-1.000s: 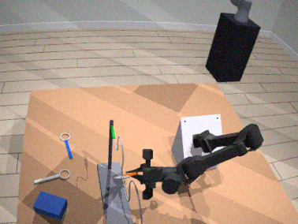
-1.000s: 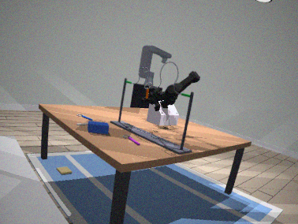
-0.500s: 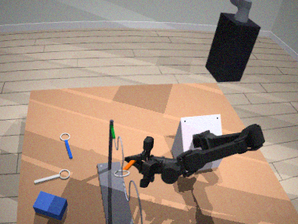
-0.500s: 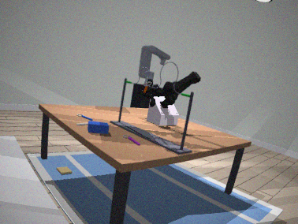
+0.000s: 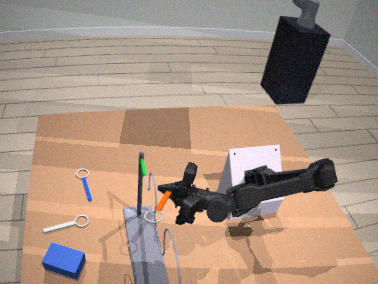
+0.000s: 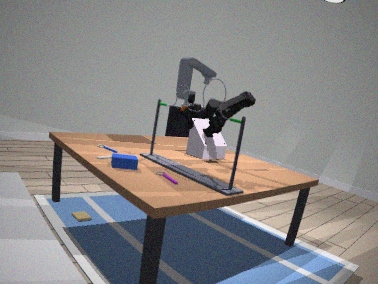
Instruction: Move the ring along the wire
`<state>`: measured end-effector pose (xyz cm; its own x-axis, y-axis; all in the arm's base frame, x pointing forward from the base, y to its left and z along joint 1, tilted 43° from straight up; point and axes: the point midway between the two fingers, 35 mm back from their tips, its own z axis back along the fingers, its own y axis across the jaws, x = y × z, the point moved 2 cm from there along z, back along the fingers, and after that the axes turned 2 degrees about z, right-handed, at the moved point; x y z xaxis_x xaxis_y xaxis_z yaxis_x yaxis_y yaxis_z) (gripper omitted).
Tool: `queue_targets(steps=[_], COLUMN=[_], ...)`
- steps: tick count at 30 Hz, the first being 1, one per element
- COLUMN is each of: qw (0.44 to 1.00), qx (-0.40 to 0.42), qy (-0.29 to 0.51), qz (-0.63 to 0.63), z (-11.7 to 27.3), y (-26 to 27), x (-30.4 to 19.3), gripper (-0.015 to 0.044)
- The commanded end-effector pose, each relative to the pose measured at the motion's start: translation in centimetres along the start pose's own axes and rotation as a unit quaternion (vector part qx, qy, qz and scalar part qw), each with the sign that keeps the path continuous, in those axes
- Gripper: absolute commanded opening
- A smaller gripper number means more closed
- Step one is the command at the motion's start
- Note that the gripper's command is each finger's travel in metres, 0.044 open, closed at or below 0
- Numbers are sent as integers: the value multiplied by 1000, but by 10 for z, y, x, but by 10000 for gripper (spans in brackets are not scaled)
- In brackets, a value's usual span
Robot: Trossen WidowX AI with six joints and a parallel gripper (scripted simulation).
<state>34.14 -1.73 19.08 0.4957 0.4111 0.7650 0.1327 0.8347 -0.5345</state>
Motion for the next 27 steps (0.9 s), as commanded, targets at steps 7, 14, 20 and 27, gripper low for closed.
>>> queue_targets(steps=[7,14,20,27], qw=[997,992,986,978], qx=[-45,-67,-85,-104], qy=[-7,-12,-15,-18], qz=[68,109,143,179], z=[-1,-2,-2,-1], y=[-27,-42,-54,-68], x=[1,3,5,9], gripper=[-150,-150,-150,-150])
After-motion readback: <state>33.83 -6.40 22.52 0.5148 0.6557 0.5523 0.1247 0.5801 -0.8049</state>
